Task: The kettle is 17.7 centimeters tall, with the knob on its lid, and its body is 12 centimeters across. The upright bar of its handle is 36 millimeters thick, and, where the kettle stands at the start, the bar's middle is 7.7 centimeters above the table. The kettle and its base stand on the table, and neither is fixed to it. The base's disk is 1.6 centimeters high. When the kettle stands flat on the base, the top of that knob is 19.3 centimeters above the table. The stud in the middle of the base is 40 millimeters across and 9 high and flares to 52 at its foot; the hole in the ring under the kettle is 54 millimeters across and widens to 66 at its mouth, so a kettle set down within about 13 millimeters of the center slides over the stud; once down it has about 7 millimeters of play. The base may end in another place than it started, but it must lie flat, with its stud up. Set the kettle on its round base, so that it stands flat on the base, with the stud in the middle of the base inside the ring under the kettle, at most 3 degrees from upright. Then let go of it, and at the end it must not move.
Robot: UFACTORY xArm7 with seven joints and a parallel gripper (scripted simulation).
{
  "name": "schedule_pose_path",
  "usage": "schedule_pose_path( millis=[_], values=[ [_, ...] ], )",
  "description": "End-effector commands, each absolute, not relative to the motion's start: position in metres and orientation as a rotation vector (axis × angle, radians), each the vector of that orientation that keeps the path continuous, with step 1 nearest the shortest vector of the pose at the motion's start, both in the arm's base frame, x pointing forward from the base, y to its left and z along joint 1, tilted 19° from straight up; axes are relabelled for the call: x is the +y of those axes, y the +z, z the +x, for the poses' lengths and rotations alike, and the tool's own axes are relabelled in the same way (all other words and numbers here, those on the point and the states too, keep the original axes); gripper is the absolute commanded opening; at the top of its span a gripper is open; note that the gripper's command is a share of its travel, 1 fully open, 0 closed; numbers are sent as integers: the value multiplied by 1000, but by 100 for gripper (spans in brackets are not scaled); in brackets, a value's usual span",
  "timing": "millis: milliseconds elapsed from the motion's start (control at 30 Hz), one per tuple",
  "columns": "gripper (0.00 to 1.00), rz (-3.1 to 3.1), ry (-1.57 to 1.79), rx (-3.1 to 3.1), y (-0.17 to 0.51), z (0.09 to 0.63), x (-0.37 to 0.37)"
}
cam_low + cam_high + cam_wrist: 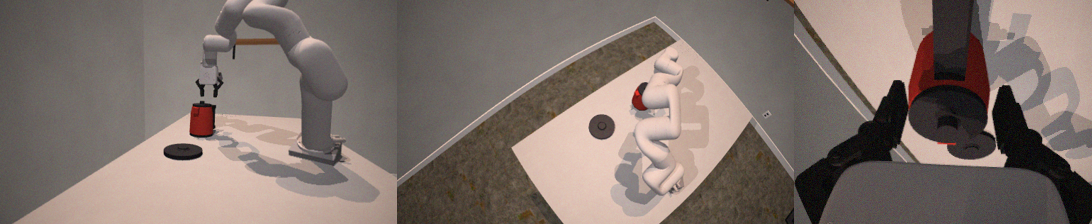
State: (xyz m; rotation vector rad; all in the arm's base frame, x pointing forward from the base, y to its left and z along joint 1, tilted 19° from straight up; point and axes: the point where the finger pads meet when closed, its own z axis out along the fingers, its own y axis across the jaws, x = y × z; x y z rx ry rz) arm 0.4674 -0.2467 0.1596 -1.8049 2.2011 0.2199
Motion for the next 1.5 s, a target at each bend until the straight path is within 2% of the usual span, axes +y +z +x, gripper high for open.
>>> schedule_pose_path(
  millis=[0, 433, 1467],
  values=[
    [81, -1802, 211, 2201, 147, 470, -244],
    [81, -1802, 211, 2201, 122, 474, -237],
    [81, -1802, 211, 2201, 121, 474, -236]
  ],
)
